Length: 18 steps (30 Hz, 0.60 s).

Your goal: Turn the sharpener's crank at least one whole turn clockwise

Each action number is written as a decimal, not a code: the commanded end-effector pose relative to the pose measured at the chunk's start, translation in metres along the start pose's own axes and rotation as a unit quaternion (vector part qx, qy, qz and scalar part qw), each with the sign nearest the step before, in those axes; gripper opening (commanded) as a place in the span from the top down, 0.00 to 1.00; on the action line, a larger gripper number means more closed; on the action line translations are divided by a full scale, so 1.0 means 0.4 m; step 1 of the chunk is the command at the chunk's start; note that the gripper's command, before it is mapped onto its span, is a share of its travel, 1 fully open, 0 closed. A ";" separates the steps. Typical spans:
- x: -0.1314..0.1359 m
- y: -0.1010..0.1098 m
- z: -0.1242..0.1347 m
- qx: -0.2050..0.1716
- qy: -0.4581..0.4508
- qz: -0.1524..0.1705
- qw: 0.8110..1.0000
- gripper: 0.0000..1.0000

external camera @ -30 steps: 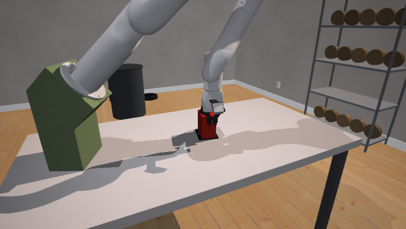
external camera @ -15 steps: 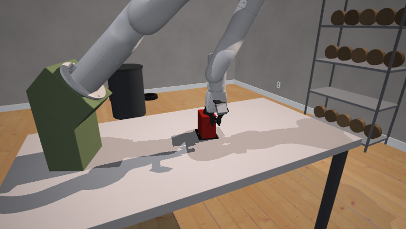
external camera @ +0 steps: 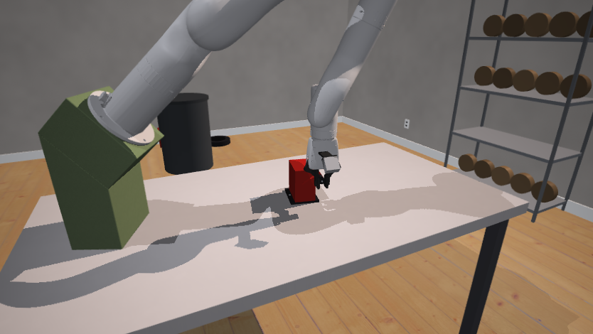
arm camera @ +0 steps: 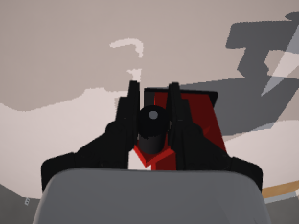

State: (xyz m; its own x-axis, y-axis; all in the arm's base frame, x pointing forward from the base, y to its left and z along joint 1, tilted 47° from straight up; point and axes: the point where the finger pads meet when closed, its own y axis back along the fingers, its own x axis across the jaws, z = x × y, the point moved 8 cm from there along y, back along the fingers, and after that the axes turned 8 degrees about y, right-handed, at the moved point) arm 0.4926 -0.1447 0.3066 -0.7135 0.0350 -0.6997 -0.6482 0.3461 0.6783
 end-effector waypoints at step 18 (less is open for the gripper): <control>-0.020 -0.067 -0.002 0.000 0.000 0.000 1.000 1.00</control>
State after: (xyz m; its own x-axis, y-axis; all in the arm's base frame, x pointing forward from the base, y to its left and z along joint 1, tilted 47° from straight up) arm 0.5137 -0.1545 0.2954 -0.7140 0.0352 -0.6993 -0.6477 0.3461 0.6788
